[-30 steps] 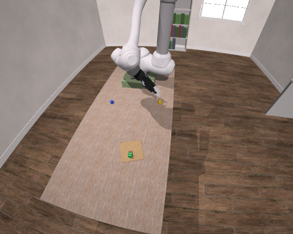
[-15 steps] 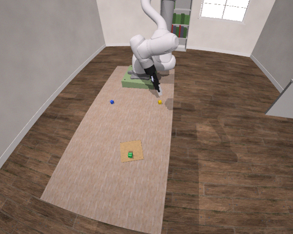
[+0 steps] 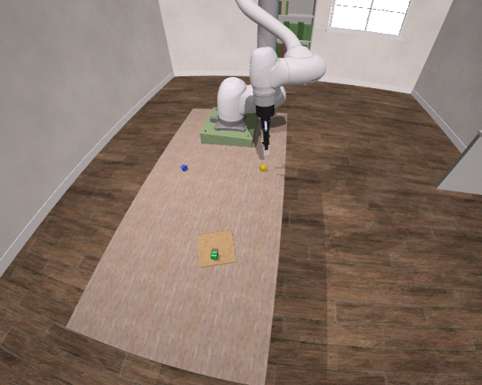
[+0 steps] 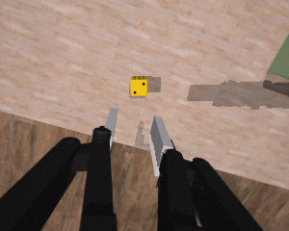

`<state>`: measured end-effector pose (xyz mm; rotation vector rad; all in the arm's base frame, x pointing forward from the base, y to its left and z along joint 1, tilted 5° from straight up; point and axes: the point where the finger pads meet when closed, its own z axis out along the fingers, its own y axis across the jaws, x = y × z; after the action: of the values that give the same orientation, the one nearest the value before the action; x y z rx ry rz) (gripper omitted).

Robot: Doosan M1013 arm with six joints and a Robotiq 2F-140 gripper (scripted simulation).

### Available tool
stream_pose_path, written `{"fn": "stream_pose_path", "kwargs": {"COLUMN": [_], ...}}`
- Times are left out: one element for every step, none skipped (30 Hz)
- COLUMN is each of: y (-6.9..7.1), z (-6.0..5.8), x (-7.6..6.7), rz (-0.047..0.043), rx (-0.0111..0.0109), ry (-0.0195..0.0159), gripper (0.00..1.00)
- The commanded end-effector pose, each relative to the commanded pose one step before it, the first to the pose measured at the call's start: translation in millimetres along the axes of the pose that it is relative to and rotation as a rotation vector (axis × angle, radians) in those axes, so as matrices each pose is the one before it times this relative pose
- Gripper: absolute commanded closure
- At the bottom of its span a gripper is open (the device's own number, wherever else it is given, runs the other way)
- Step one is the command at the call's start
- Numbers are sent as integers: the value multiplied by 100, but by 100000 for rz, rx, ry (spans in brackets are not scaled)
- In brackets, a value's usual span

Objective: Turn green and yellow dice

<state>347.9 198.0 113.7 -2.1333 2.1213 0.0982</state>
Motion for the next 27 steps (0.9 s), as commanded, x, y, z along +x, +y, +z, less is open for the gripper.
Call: {"fn": "stream_pose_path", "kwargs": {"y": [232, -6, -1, 0, 0, 0, 0, 0, 0, 0, 0, 0, 0, 0, 0, 0, 0, 0, 0, 0, 1, 3, 5, 1, 7, 4, 9], "z": [7, -9, -1, 0, 0, 0, 0, 0, 0, 0, 0, 0, 1, 7, 18, 0, 0, 33, 51, 70, 90, 111, 115, 16, 105, 44, 94], "x": [-226, -11, -2, 0, 0, 0, 0, 0, 0, 0, 0, 0, 0, 2, 5, 0, 0, 9, 14, 19, 25, 31, 32, 4, 29, 12, 25], "rz": [1004, 4, 1, 0, 0, 0, 0, 0, 0, 0, 0, 0, -51, -340, -865, 0, 0, -1573, -2416, -3349, -4328, -5318, -5498, -785, -5058, -2136, -4513], "rx": [-964, 31, 5, 0, 0, 0, 0, 0, 0, 0, 0, 0, 0, 0, -1, 0, 0, -1, -2, -3, -4, -4, -4, -1, -4, -2, -3], "ry": [6653, 154, 23, 0, 0, 0, 0, 0, 0, 0, 0, 0, 0, 0, 0, 0, 0, -1, -1, -1, -2, -2, -3, 0, -3, -1, -2], "gripper": [68, 68, 68, 0, 0, 0, 0, 0, 0, 0, 0, 0, 0, 0, 0, 0, 0, 0, 0, 0, 0, 0, 0, 0, 0, 0, 0]}}
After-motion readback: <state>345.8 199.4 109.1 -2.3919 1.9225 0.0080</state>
